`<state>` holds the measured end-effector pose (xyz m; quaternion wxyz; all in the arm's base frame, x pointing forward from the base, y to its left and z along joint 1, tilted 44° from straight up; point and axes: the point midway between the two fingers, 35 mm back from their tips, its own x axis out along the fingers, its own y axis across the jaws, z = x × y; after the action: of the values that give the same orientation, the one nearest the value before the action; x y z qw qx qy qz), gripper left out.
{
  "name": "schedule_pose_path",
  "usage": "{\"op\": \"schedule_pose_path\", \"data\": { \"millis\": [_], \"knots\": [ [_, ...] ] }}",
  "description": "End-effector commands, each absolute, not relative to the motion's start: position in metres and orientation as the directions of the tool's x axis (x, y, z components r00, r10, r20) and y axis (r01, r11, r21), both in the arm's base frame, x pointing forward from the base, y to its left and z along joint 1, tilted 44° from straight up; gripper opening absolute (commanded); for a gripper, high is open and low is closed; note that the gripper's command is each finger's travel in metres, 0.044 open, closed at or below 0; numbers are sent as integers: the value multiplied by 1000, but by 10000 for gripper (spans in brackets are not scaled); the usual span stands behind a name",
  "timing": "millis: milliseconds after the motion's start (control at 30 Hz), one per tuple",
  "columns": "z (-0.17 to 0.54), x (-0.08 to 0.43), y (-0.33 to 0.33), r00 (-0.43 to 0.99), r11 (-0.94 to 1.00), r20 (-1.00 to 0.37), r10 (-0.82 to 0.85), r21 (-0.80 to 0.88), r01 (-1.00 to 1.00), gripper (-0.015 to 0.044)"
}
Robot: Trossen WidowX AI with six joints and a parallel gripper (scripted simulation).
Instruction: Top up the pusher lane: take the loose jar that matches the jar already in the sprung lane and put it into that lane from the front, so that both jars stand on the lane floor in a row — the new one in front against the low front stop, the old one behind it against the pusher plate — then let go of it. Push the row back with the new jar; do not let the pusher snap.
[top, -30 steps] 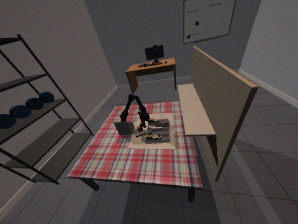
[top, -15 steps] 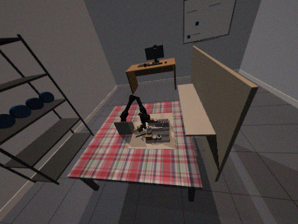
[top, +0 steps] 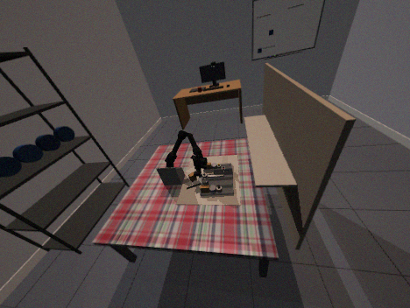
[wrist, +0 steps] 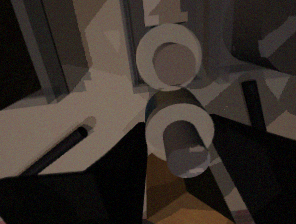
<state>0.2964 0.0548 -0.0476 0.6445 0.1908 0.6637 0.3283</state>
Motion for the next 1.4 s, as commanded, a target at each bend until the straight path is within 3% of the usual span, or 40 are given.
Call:
{"op": "schedule_pose_path", "data": {
  "millis": [0,1367],
  "knots": [
    [-47,299,55,-93,710,-728,679,684,-166,0],
    [-46,318,59,-92,710,-728,679,684,-167,0]
  ]
}}
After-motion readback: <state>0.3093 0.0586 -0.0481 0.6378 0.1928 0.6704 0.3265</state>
